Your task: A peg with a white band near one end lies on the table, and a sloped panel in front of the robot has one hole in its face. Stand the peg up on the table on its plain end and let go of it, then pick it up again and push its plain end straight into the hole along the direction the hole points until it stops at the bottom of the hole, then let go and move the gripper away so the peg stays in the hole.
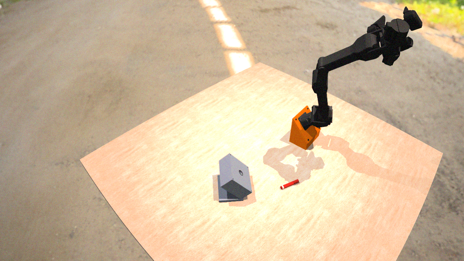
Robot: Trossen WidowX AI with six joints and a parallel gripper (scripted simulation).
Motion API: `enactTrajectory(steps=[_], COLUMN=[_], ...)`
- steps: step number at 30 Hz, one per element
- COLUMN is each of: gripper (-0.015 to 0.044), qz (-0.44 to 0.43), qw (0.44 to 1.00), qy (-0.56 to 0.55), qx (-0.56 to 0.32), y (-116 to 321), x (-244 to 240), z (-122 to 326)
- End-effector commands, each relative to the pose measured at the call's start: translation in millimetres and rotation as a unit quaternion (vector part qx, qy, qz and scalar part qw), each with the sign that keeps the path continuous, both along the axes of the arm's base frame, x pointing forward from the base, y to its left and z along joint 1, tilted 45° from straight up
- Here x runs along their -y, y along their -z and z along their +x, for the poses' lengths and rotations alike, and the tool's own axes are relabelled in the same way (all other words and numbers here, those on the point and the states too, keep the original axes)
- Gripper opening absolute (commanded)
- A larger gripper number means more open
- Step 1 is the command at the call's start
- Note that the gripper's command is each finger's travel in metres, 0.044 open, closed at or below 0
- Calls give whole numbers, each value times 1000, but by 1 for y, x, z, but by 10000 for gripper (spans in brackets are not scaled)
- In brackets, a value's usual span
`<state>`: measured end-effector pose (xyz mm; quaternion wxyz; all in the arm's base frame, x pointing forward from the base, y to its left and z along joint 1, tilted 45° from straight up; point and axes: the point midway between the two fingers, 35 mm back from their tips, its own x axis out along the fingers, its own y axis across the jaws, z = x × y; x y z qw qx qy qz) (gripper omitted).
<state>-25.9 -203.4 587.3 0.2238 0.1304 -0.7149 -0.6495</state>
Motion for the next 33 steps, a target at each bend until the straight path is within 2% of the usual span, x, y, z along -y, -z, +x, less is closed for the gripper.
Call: enactTrajectory(steps=[1,6,15,25,33], gripper=[440,440,440,440,440], qz=[-16,-17,0,17,-17], qw=[998,990,971,931,889], qy=[58,142,240,365,457], qx=[9,12,8,19,37], y=[-5,-7,-4,6,20], x=[-39,-89,-146,-229,-284], z=[-40,-78,-104,-118,-109])
